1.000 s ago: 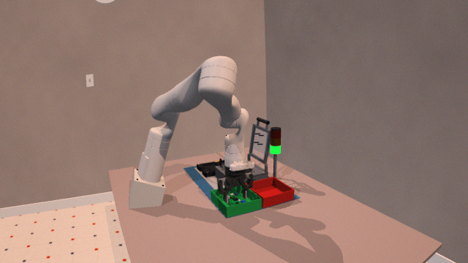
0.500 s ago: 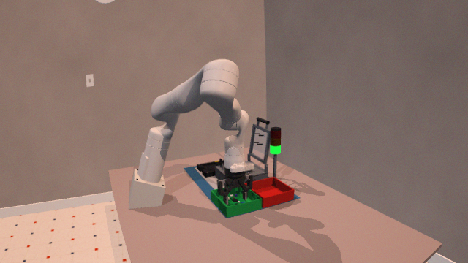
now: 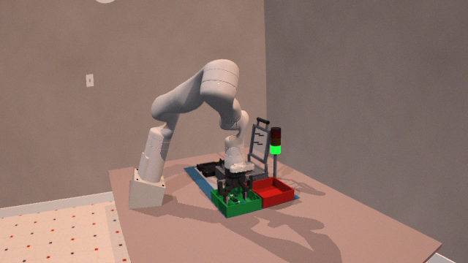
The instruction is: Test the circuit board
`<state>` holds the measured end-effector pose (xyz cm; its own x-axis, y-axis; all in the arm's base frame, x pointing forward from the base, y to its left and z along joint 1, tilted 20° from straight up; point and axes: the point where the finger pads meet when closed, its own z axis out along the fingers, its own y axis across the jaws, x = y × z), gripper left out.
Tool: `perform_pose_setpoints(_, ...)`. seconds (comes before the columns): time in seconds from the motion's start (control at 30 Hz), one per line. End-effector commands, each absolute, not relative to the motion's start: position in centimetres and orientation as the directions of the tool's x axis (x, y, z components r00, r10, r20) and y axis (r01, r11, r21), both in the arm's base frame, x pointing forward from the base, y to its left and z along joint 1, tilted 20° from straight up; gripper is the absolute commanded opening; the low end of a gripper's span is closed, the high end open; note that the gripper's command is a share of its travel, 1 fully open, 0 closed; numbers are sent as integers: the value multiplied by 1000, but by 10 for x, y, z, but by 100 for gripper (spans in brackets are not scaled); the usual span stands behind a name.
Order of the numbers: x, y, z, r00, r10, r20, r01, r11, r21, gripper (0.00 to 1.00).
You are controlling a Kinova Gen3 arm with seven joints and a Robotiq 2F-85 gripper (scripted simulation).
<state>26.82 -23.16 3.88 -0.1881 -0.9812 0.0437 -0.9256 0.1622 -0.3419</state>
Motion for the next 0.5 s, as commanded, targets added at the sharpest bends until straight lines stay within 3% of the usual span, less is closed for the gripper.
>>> perform_pose_setpoints(0.0, 268, -232, 39, -188, -981, 45, -925, 162, -342, 77)
perform_pose_setpoints(0.47, 269, -232, 38, -188, -981, 45, -925, 162, -342, 77)
